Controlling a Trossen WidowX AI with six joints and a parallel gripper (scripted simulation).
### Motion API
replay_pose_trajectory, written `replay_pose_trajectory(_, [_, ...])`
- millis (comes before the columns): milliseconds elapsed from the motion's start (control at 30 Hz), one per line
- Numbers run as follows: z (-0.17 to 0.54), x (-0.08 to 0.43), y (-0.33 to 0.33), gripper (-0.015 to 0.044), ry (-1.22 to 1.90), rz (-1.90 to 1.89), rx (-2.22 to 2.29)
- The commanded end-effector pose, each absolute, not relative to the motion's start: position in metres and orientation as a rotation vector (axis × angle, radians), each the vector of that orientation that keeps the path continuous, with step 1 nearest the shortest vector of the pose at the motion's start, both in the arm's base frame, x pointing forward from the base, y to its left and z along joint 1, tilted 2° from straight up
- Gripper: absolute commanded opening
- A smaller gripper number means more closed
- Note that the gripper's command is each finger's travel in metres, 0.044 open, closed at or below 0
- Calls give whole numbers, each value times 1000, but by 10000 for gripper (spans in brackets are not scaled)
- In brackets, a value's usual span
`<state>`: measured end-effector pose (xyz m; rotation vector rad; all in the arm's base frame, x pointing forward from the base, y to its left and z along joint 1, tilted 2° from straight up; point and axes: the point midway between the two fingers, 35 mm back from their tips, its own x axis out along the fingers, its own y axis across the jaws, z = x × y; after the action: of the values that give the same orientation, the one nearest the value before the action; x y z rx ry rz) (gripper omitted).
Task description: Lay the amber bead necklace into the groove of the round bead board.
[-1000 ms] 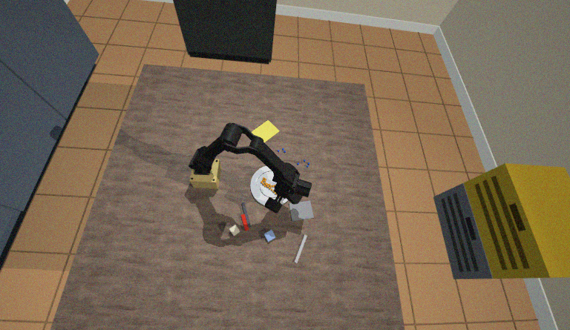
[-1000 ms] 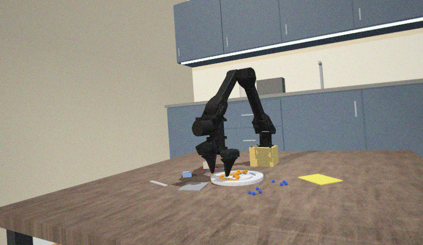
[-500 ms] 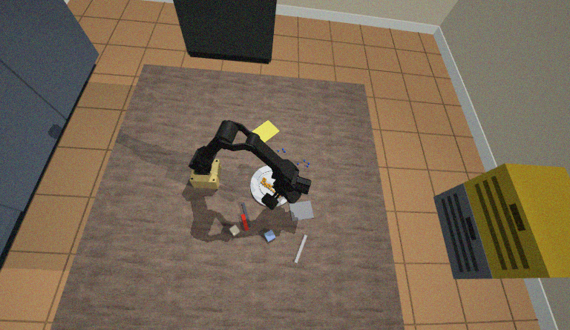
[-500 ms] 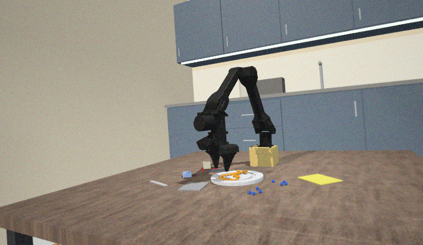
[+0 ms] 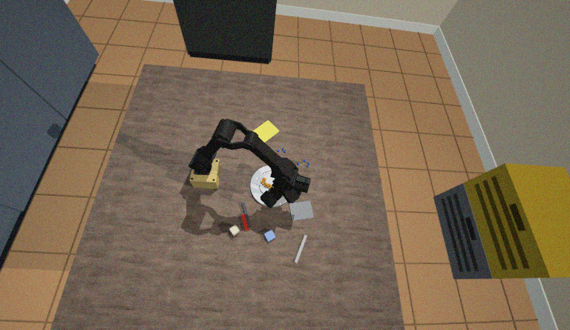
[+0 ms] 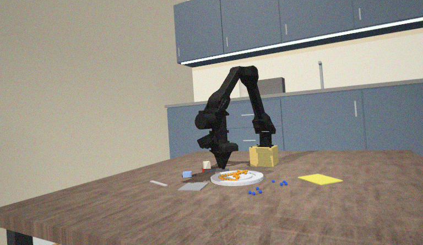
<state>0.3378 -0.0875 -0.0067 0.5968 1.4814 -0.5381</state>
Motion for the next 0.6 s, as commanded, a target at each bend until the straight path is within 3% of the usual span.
replay_pose_trajectory(0, [-9, 339, -88, 120, 1478, -538, 597])
replay_pose_trajectory(567, [-36, 336, -86, 120, 1490, -542, 602])
